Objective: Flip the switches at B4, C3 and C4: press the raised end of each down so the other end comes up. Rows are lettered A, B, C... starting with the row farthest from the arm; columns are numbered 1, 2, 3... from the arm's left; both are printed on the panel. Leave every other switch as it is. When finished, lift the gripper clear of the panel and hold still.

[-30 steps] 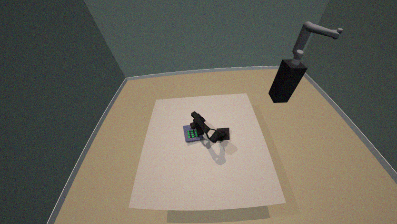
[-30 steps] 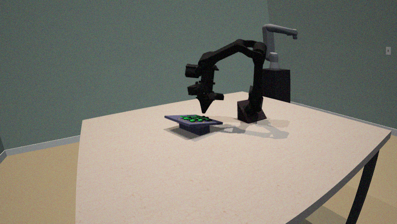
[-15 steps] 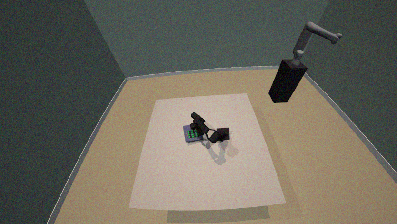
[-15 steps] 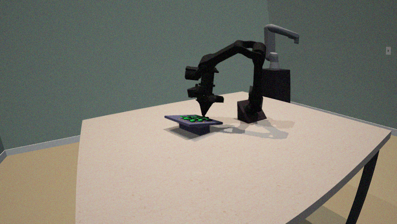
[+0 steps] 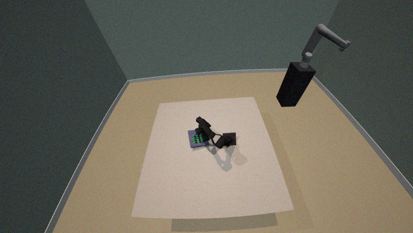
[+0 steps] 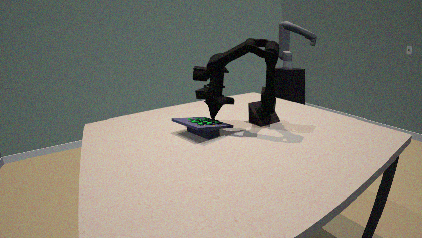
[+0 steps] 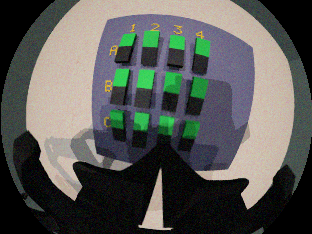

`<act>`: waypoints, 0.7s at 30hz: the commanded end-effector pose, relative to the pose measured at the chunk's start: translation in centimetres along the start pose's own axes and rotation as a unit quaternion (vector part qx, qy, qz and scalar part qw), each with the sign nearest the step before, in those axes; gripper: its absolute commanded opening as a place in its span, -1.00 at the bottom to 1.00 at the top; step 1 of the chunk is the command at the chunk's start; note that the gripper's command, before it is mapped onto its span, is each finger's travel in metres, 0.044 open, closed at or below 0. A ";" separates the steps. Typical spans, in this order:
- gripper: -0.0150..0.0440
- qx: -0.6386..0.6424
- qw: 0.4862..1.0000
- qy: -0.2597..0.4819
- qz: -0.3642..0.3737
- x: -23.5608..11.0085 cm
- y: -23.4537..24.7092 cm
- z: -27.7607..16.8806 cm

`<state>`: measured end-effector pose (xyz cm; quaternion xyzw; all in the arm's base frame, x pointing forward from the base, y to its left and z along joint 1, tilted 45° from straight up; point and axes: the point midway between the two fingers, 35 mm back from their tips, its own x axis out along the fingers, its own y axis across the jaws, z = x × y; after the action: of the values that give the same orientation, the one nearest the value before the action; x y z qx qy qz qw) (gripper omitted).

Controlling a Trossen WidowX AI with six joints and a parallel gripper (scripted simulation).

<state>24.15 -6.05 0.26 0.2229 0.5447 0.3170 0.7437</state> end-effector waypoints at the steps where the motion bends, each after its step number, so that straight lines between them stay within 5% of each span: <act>1: -0.49 0.002 1.000 -0.003 0.002 0.1 0.0 0.1; 21: -0.49 0.002 1.000 -0.003 0.002 0.3 0.0 0.1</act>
<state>24.18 -5.87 0.08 0.2230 0.5450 0.3169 0.7435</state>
